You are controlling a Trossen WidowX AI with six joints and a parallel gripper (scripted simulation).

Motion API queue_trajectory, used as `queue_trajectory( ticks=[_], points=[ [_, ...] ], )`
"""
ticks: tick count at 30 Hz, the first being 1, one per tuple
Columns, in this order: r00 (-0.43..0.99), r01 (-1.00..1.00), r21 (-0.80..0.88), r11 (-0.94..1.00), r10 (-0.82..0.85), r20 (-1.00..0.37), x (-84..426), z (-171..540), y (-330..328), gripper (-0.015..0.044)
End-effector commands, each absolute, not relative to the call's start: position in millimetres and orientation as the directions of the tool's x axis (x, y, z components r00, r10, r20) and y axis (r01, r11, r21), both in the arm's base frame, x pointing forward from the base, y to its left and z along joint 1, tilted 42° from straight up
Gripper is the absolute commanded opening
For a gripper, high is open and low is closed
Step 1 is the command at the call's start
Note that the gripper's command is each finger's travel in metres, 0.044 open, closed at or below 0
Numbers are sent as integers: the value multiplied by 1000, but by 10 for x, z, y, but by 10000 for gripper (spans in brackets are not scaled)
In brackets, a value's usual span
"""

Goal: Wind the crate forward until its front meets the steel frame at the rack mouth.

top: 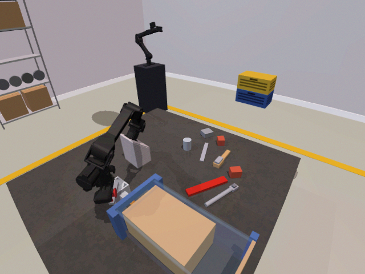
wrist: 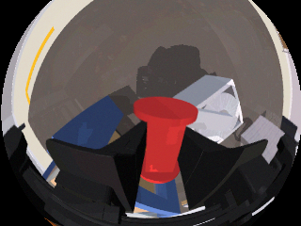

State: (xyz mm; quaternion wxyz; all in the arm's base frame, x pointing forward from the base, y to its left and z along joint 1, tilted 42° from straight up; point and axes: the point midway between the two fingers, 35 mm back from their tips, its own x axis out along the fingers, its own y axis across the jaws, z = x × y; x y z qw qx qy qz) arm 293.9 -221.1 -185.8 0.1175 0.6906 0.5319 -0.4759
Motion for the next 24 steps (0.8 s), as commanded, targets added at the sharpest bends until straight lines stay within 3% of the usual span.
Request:
queue_trajectory(
  ticks=[1,24],
  points=[
    [-11,851,-345,-395,644,-765,3048,-1763,-2055,0],
    [-11,851,-346,-394,646,-763,3135,-1556,-1797,0]
  ],
)
